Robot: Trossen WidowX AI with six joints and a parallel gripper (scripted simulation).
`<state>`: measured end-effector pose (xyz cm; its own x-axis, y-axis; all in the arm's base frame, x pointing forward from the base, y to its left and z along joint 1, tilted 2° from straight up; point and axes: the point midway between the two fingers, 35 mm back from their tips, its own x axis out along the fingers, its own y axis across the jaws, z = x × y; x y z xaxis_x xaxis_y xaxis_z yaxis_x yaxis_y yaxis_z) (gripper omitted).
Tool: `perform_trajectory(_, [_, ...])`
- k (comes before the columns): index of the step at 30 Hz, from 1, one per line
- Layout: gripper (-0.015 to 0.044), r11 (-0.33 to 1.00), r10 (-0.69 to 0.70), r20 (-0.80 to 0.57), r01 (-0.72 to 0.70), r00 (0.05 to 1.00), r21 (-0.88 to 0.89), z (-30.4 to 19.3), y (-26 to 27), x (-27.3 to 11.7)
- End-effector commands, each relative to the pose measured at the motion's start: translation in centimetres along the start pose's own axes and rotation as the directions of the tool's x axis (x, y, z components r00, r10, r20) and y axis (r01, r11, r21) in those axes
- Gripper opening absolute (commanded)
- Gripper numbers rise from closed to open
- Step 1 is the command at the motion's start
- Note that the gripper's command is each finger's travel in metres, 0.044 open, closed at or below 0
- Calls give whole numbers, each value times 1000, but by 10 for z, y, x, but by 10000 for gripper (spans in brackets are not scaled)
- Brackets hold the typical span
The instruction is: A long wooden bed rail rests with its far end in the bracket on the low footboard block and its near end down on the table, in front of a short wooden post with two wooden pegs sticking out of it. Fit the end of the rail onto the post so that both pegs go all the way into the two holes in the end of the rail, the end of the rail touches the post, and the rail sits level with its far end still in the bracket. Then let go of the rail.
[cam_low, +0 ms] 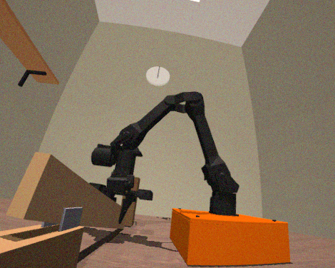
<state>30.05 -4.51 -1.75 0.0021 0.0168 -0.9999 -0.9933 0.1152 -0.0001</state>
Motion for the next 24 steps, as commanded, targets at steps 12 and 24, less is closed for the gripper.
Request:
perform_trajectory(12, [0, 1000, -10, 4, 10, 1000, -3, 1, -4, -12])
perform_trajectory(24, [0, 1000, -10, 4, 10, 1000, -3, 1, -6, -18])
